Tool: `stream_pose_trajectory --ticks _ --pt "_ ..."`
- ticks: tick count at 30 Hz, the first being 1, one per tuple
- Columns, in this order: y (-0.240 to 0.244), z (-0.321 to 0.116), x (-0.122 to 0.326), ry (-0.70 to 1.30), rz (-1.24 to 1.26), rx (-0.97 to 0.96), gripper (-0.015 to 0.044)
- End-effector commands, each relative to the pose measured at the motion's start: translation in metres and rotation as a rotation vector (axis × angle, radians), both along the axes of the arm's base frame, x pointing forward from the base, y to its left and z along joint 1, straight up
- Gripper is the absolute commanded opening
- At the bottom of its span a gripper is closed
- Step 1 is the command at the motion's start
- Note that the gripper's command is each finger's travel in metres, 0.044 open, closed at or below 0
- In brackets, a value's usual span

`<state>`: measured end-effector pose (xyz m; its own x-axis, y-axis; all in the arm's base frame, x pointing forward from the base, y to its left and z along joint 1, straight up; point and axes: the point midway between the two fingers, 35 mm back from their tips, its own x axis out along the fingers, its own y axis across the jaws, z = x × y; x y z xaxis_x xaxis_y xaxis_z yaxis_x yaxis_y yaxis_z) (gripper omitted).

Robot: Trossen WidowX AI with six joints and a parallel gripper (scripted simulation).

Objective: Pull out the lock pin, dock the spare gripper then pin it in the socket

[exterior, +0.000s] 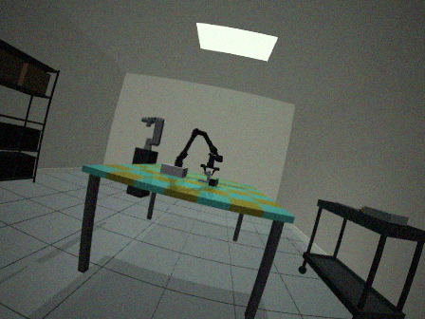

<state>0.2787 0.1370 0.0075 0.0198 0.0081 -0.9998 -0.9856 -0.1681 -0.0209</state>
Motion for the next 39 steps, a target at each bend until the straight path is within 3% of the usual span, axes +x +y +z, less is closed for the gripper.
stream_pose_trajectory --ticks 1,7,18,27,39 --pt "-0.001 -0.006 0.000 0.000 0.005 0.000 0.0300" --pt "-0.001 -0.011 -0.001 0.000 0.005 0.000 0.0300" --pt "-0.001 -0.011 -0.001 0.000 0.005 0.000 0.0011" --pt "-0.001 -0.011 -0.001 0.001 0.004 0.003 0.0000" --pt "0.005 -0.001 0.003 0.025 -0.064 0.164 0.0000"
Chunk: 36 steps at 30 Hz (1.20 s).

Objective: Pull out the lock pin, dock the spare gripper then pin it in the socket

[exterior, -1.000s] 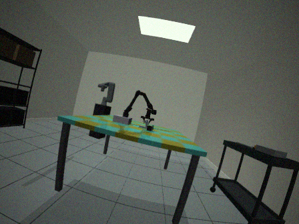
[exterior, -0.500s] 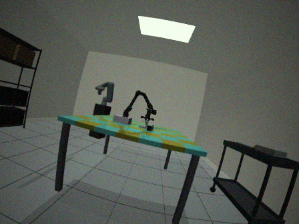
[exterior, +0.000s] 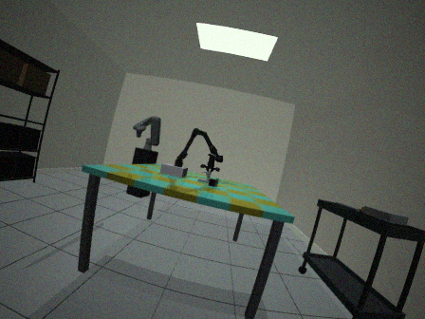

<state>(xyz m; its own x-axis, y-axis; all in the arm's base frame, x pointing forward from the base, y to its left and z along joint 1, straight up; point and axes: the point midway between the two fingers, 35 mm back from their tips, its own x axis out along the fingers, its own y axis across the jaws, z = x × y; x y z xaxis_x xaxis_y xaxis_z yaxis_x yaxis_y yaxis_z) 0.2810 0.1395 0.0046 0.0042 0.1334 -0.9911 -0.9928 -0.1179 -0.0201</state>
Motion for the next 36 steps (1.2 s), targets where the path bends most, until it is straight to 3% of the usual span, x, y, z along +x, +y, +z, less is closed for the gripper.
stream_pose_trajectory --ticks 1,36 --pt "0.004 0.003 0.000 0.007 -0.019 0.048 0.0000" --pt "0.031 0.010 0.001 0.009 -0.021 0.070 0.0000"
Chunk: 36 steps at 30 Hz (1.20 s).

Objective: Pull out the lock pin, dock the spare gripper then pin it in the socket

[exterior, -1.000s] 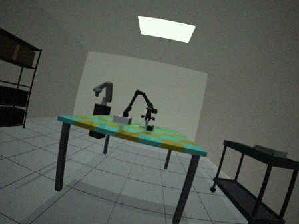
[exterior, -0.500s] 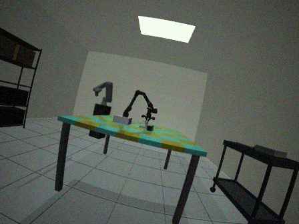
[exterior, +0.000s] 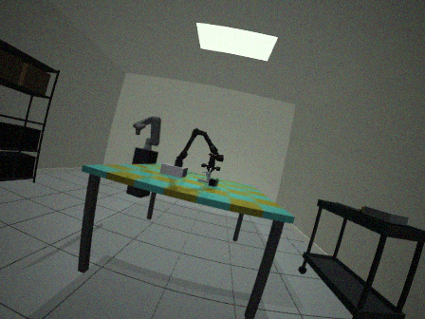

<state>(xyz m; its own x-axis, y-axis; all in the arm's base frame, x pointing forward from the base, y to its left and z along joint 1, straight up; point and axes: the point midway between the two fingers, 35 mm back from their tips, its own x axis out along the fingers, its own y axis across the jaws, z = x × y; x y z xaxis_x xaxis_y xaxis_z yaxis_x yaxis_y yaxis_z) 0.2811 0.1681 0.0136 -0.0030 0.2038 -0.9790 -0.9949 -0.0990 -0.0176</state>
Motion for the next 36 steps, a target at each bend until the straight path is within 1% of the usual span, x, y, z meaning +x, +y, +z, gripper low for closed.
stream_pose_trajectory --ticks 1,36 --pt "0.003 0.001 0.001 -0.001 -0.004 -0.002 0.0000" --pt "0.034 0.006 -0.002 0.018 -0.002 -0.009 0.0000"
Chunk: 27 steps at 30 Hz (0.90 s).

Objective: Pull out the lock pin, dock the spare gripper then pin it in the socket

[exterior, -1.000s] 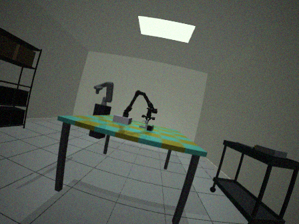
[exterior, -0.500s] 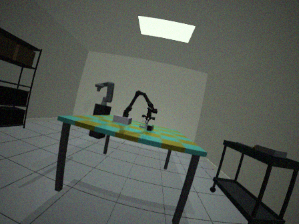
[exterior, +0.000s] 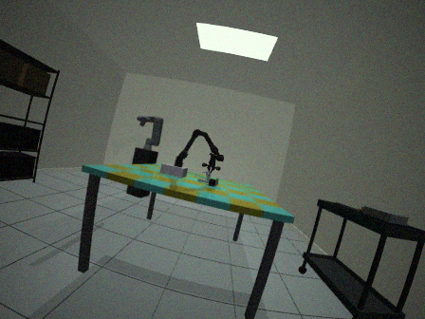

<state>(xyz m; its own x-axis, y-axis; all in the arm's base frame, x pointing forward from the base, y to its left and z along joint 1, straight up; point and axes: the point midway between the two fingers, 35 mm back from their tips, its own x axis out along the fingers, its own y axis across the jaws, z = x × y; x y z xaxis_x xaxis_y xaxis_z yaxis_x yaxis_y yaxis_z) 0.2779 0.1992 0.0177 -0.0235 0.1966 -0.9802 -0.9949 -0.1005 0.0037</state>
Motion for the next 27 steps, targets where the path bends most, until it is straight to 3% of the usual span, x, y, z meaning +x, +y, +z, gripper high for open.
stream_pose_trajectory --ticks 1,27 --pt "0.003 0.002 0.001 -0.002 -0.004 -0.002 0.0000" --pt "0.013 0.024 -0.004 0.019 0.002 -0.010 0.0000"
